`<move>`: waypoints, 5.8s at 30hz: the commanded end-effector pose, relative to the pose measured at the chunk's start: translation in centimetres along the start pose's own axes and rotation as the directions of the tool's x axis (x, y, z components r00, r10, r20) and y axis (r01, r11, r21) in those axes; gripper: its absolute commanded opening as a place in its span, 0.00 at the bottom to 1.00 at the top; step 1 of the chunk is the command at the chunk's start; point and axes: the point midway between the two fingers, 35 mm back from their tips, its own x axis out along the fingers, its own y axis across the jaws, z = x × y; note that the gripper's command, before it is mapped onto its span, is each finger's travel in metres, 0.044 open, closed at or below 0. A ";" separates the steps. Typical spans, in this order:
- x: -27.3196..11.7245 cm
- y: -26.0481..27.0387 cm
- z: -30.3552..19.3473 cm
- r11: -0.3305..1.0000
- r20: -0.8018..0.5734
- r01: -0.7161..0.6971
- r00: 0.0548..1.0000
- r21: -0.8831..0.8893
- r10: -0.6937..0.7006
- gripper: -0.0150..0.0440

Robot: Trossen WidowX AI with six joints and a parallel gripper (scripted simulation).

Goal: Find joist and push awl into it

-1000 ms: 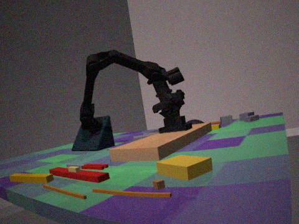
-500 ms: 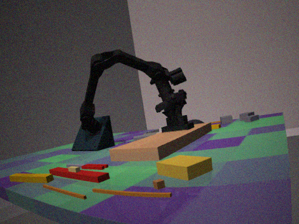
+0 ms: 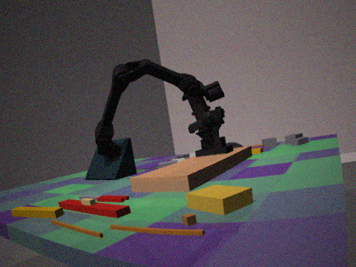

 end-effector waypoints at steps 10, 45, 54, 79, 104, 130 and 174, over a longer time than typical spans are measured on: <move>0.0 2.3 0.0 1.000 -0.001 -0.005 1.000 0.003 0.005 0.25; -0.1 7.4 0.1 1.000 0.000 -0.008 1.000 0.005 0.008 0.25; -0.2 6.8 0.1 1.000 0.001 -0.005 1.000 0.001 0.005 0.25; 0.0 3.9 0.0 1.000 0.000 -0.006 1.000 0.004 0.006 0.25; 0.1 0.1 0.0 1.000 -0.001 -0.004 1.000 0.002 0.004 0.25; 0.1 -3.8 0.0 1.000 -0.002 -0.001 1.000 0.001 0.001 0.25; 0.2 -10.4 0.0 1.000 -0.003 0.002 1.000 -0.001 -0.002 0.25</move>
